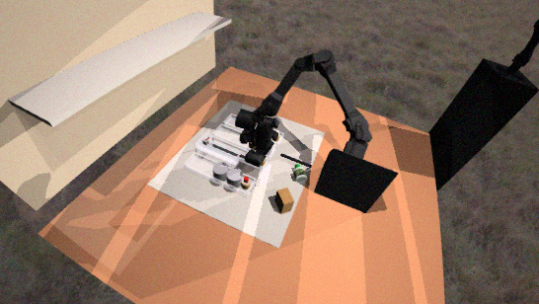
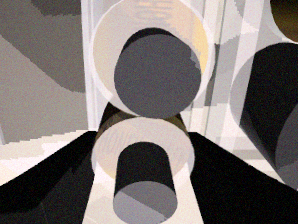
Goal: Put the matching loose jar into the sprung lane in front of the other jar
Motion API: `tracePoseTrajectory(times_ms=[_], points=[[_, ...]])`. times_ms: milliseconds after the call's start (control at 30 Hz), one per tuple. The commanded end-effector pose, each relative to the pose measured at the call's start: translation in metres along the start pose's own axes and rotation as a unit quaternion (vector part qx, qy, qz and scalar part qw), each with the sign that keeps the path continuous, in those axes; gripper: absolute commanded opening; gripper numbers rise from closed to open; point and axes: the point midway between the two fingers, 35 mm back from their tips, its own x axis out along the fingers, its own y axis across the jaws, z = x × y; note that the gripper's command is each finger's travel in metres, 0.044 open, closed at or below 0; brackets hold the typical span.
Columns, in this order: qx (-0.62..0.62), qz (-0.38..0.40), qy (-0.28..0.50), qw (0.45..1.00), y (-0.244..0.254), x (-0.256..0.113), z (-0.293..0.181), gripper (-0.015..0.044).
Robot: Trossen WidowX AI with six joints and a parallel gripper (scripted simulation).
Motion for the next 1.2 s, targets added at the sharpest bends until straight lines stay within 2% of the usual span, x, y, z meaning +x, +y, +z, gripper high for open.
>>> tracePoseTrajectory(times_ms=[0, 200, 700, 1167], points=[[0.002, -0.001, 0.0, 1.0, 0.0, 0.0, 0.0, 0.0131], [0.002, -0.001, 0.0, 1.0, 0.0, 0.0, 0.0, 0.0289], [0.002, -0.001, 0.0, 1.0, 0.001, -0.02, -0.001, 0.0289], [0.001, 0.0, 0.001, 1.0, 0.003, -0.02, -0.045, 0.0289]])
